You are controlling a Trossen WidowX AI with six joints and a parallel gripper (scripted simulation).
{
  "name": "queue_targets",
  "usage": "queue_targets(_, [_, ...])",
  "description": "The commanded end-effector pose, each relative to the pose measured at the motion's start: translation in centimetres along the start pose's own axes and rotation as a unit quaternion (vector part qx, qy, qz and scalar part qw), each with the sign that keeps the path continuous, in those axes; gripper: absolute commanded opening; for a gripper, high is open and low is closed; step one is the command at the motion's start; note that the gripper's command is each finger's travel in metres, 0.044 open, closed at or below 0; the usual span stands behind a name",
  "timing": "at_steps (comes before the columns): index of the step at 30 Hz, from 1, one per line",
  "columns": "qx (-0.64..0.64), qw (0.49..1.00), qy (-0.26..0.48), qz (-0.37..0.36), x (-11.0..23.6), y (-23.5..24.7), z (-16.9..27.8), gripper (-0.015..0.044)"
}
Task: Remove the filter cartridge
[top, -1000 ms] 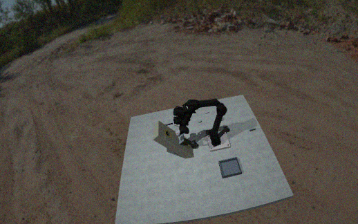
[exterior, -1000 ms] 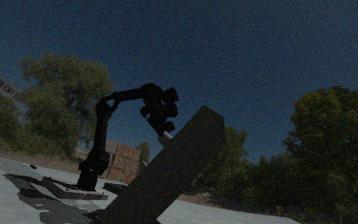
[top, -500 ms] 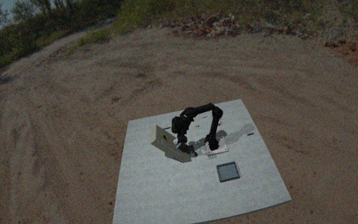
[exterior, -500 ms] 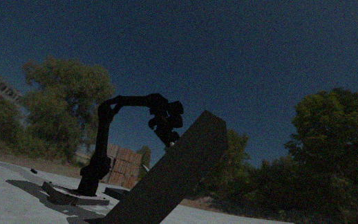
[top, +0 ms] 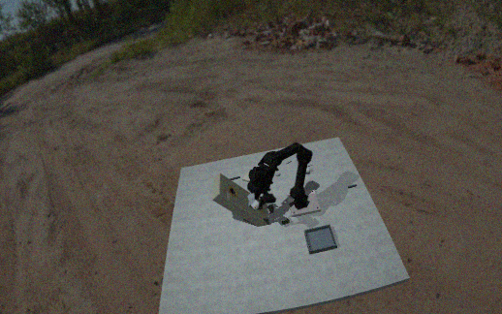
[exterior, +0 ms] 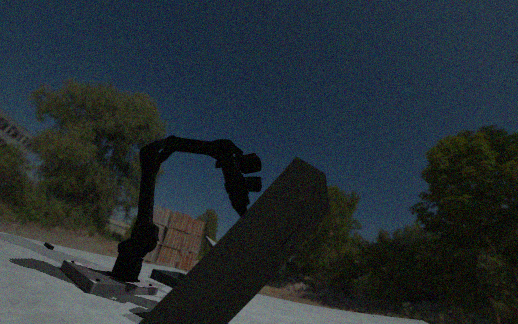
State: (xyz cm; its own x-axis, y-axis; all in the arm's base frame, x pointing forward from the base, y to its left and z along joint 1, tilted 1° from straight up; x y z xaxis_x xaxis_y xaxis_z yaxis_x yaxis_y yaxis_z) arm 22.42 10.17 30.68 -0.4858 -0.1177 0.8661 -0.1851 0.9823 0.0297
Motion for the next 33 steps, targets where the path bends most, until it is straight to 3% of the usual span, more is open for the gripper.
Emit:
queue_targets(1, [0.042,0.999,-0.004,-0.027,0.5,1.6,0.4,0.0])
queue_targets(26, [0.308,0.933,-0.005,-0.184,3.5,10.9,5.6,0.0])
queue_targets(33, [0.325,0.926,-0.005,-0.194,3.4,11.6,6.4,0.0])
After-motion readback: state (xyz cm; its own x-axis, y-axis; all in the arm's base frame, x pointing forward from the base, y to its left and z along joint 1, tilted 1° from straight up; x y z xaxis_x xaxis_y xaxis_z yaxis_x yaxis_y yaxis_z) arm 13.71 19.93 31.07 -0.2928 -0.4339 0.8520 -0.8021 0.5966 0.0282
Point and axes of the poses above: the point midway between the two fingers, 35 mm back from their tips, its own x axis back along the fingers, its own y axis across the jaws, z = x × y, the point moved 4 cm from there along x, back along the fingers, and after that the axes turned 2 degrees about -x, right-handed, at the moved point
